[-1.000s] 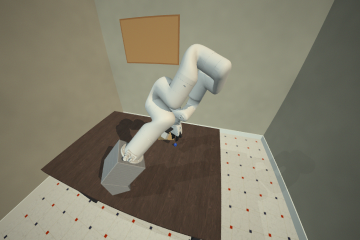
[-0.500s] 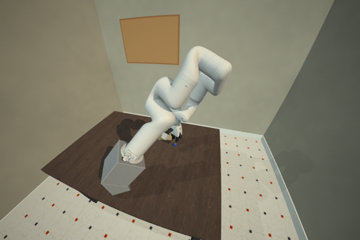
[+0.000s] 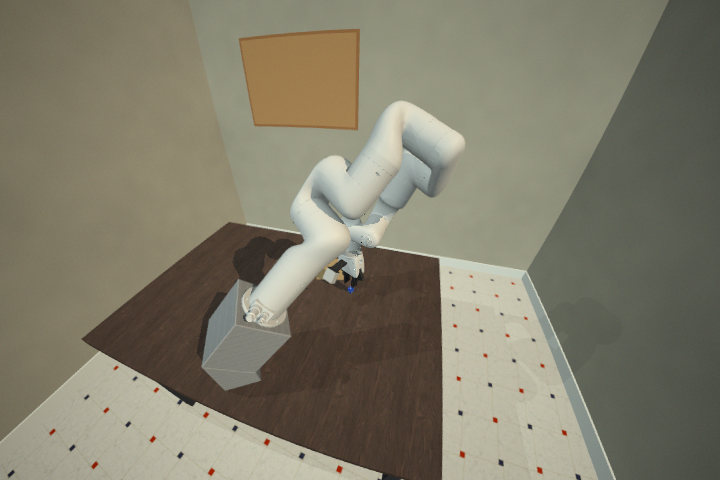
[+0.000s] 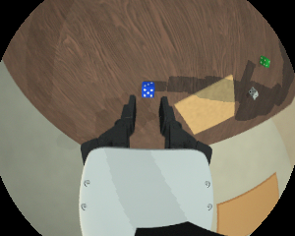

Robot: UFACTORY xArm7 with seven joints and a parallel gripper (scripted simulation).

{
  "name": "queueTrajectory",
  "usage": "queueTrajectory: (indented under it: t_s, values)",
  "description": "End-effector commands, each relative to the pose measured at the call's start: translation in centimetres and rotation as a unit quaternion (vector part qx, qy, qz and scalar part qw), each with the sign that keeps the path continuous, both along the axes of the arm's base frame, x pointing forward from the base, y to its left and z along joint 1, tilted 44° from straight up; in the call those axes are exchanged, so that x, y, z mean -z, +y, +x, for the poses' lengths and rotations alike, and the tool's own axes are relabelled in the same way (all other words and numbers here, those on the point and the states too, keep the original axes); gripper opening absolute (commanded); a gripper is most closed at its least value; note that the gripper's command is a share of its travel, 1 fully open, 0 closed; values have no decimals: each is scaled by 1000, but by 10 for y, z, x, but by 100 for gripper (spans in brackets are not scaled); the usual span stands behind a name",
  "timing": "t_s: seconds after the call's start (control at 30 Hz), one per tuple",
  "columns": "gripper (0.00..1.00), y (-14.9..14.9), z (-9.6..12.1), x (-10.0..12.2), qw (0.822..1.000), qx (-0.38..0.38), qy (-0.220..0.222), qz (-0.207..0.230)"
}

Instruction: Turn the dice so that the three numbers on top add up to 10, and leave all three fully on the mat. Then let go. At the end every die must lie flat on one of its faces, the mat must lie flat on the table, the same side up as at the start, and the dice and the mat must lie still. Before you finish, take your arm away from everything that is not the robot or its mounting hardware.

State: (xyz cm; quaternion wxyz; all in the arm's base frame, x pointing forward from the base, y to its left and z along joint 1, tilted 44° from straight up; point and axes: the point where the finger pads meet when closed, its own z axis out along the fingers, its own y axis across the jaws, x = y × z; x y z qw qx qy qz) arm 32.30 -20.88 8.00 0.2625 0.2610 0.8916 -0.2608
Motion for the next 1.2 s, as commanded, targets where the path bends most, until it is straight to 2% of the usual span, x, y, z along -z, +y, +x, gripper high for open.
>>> queueTrajectory:
  t_s: [0.0,0.53,1.17]
  values:
    - [36,-3,3,4,1000,-1,-1,0]
    - [36,-13,8,15,1000,-1,-1,0]
    - [36,-14,9,16,1000,-1,-1,0]
